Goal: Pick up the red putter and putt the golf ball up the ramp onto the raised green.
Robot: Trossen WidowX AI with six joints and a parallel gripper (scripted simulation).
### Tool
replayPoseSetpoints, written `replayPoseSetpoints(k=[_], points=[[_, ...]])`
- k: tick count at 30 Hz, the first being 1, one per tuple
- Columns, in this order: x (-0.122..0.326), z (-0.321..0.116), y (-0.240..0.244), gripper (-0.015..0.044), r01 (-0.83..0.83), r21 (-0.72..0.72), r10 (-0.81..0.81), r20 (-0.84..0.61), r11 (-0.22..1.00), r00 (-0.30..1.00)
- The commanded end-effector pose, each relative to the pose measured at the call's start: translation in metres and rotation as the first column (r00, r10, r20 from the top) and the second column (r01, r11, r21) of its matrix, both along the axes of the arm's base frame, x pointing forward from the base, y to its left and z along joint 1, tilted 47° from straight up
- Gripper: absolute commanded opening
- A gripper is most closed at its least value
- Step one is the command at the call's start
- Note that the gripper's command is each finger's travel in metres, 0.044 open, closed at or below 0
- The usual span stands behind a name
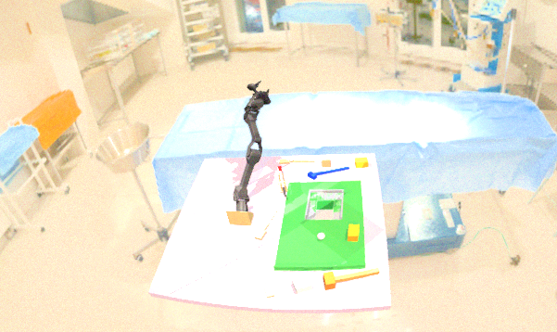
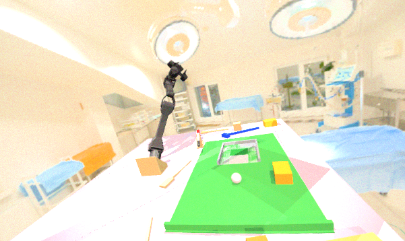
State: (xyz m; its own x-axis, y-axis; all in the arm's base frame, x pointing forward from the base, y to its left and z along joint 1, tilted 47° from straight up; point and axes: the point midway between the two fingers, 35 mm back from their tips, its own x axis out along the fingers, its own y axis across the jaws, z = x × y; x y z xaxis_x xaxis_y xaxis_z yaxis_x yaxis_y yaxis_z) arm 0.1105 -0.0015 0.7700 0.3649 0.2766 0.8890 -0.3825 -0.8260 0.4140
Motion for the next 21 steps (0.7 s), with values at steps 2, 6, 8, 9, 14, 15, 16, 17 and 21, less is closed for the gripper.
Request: replayPoseSetpoints(k=[2, 6, 8, 9, 14, 15, 16, 17, 21], points=[[-0.004, 0.001, 0.001, 0.0440, 0.019, -0.008, -0.018, 0.015, 1.000, 1.000], [-0.032, 0.003, 0.012, 0.0440, 0.169, -0.059, -0.160, 0.139, 0.984, 0.977], [-0.052, 0.004, 0.023, 0.0440, 0.282, -0.085, -0.256, 0.234, 0.956, 0.938], [-0.061, 0.003, 0.029, 0.0440, 0.337, -0.095, -0.300, 0.281, 0.936, 0.912], [-0.098, -0.004, 0.066, 0.0440, 0.581, -0.108, -0.461, 0.501, 0.807, 0.733], [-0.103, -0.007, 0.074, 0.0440, 0.623, -0.104, -0.481, 0.541, 0.775, 0.689], [-0.109, -0.009, 0.083, 0.0440, 0.663, -0.099, -0.498, 0.581, 0.742, 0.644], [-0.113, -0.012, 0.092, 0.0440, 0.701, -0.091, -0.511, 0.619, 0.708, 0.597], [-0.127, -0.029, 0.131, 0.0440, 0.828, -0.043, -0.523, 0.757, 0.559, 0.392]])
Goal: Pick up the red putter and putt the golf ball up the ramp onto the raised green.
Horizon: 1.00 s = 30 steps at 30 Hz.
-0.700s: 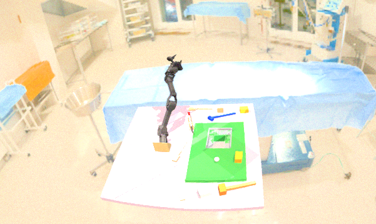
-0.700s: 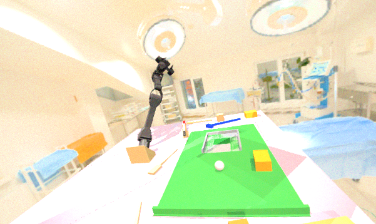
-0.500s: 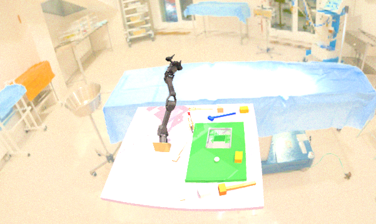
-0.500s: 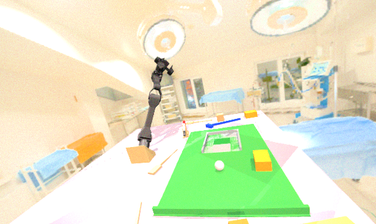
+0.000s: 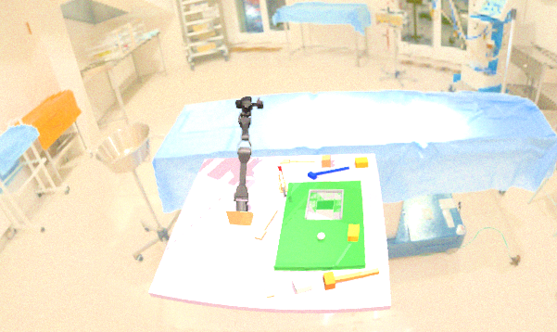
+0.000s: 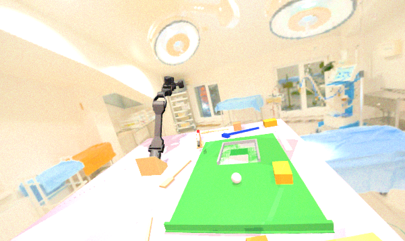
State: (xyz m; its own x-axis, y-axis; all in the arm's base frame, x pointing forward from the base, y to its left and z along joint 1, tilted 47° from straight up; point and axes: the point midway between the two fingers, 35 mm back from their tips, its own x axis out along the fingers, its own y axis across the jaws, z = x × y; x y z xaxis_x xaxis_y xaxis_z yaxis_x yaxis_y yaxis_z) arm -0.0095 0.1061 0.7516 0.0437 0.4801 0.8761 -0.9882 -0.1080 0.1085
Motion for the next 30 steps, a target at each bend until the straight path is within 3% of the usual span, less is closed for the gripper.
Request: replayPoseSetpoints(k=[1, 7, 13, 21, 30], points=[[-0.009, -0.017, 0.036, 0.0440, 0.169, -0.094, -0.154, 0.151, 0.981, 0.976], [-0.002, -0.065, 0.112, 0.0440, 0.487, -0.234, -0.346, 0.460, 0.842, 0.818], [0.036, -0.129, 0.175, 0.0440, 0.724, -0.306, -0.347, 0.721, 0.618, 0.601], [0.121, -0.231, 0.217, 0.0440, 0.889, -0.346, -0.117, 0.911, 0.300, 0.395], [0.226, -0.350, 0.197, 0.0440, 0.910, -0.414, 0.214, 0.889, -0.007, 0.406]])
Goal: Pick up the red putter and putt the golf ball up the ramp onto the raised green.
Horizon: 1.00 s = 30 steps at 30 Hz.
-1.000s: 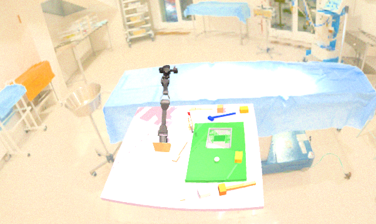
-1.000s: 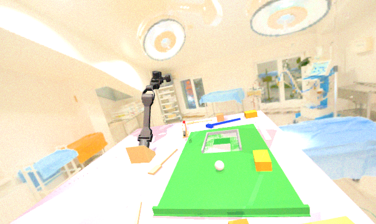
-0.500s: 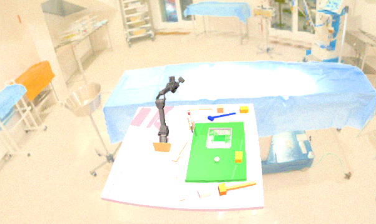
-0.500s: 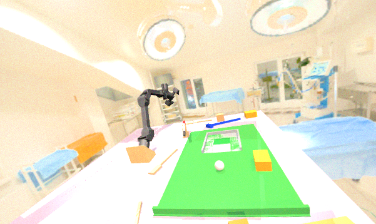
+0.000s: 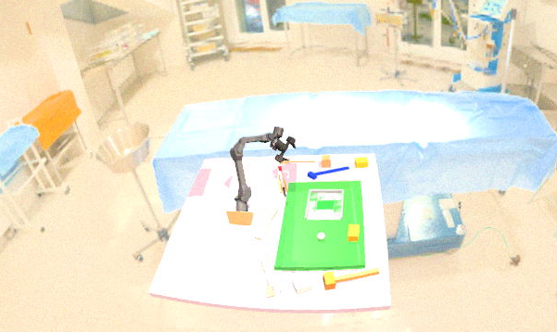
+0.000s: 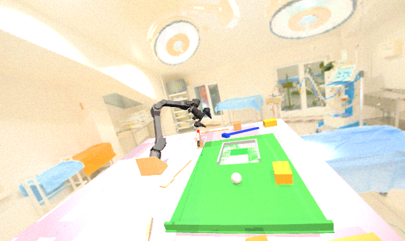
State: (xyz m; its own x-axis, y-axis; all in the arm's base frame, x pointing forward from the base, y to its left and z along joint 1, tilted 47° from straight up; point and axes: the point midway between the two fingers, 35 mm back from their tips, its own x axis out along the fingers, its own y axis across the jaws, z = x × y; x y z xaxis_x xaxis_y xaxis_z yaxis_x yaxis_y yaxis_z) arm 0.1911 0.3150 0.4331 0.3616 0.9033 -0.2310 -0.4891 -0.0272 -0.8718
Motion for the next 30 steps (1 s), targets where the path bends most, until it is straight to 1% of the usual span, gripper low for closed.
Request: replayPoseSetpoints(k=[1, 5, 9, 12, 15, 18, 20, 22, 24, 26, 30], points=[[0.036, -0.044, -0.018, 0.0440, 0.040, -0.146, -0.044, -0.028, 0.988, 0.999], [0.061, -0.088, -0.042, 0.0440, 0.039, -0.280, -0.062, -0.073, 0.959, 0.995], [0.076, -0.133, -0.071, 0.0440, -0.004, -0.393, -0.058, -0.147, 0.919, 0.987], [0.081, -0.171, -0.104, 0.0440, -0.065, -0.459, -0.054, -0.241, 0.886, 0.969], [0.079, -0.203, -0.138, 0.0440, -0.135, -0.476, -0.047, -0.350, 0.869, 0.935], [0.071, -0.227, -0.169, 0.0440, -0.194, -0.444, -0.036, -0.459, 0.875, 0.888], [0.062, -0.239, -0.187, 0.0440, -0.233, -0.393, -0.013, -0.531, 0.889, 0.847], [0.051, -0.249, -0.205, 0.0440, -0.258, -0.306, 0.023, -0.603, 0.916, 0.797], [0.041, -0.253, -0.220, 0.0440, -0.250, -0.200, 0.060, -0.656, 0.947, 0.753], [0.035, -0.253, -0.229, 0.0440, -0.225, -0.124, 0.083, -0.680, 0.966, 0.729], [0.035, -0.253, -0.230, 0.0440, -0.221, -0.114, 0.085, -0.682, 0.969, 0.726]])
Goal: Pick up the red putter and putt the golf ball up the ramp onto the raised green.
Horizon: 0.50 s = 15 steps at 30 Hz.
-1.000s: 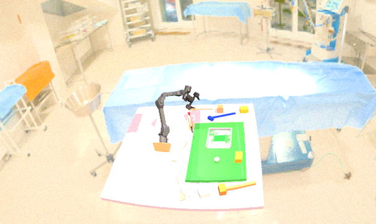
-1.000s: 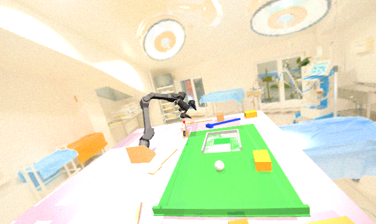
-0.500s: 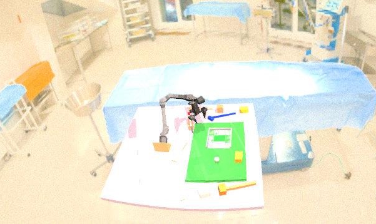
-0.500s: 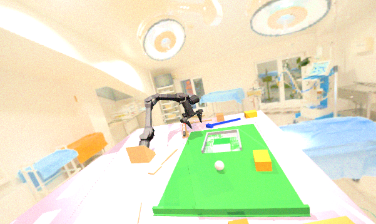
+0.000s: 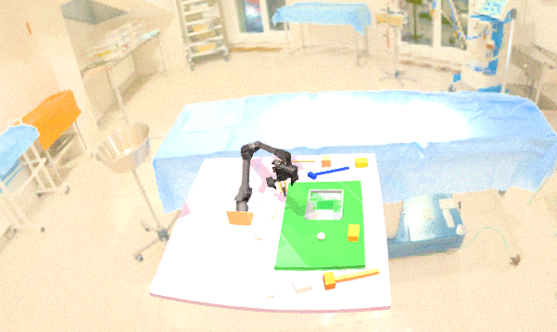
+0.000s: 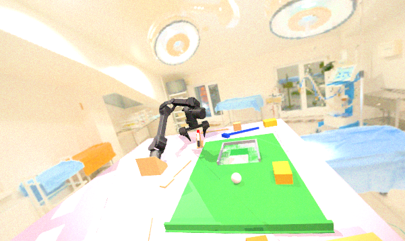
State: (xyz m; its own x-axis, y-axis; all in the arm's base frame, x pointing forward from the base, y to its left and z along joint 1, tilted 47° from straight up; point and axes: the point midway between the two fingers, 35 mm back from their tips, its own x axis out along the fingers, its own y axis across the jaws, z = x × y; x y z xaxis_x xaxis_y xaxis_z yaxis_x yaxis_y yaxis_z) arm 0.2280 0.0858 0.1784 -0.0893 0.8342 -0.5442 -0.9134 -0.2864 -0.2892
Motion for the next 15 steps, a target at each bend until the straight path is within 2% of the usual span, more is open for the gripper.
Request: replayPoseSetpoints(k=[1, 8, 15], points=[[-0.002, 0.002, -0.001, 0.0440, 0.006, 0.032, -0.006, -0.006, 0.999, 1.000], [-0.002, -0.014, 0.015, 0.0440, 0.003, 0.053, 0.002, -0.095, 0.999, 0.995], [-0.002, -0.024, 0.025, 0.0440, 0.003, 0.053, 0.002, -0.099, 0.999, 0.995]])
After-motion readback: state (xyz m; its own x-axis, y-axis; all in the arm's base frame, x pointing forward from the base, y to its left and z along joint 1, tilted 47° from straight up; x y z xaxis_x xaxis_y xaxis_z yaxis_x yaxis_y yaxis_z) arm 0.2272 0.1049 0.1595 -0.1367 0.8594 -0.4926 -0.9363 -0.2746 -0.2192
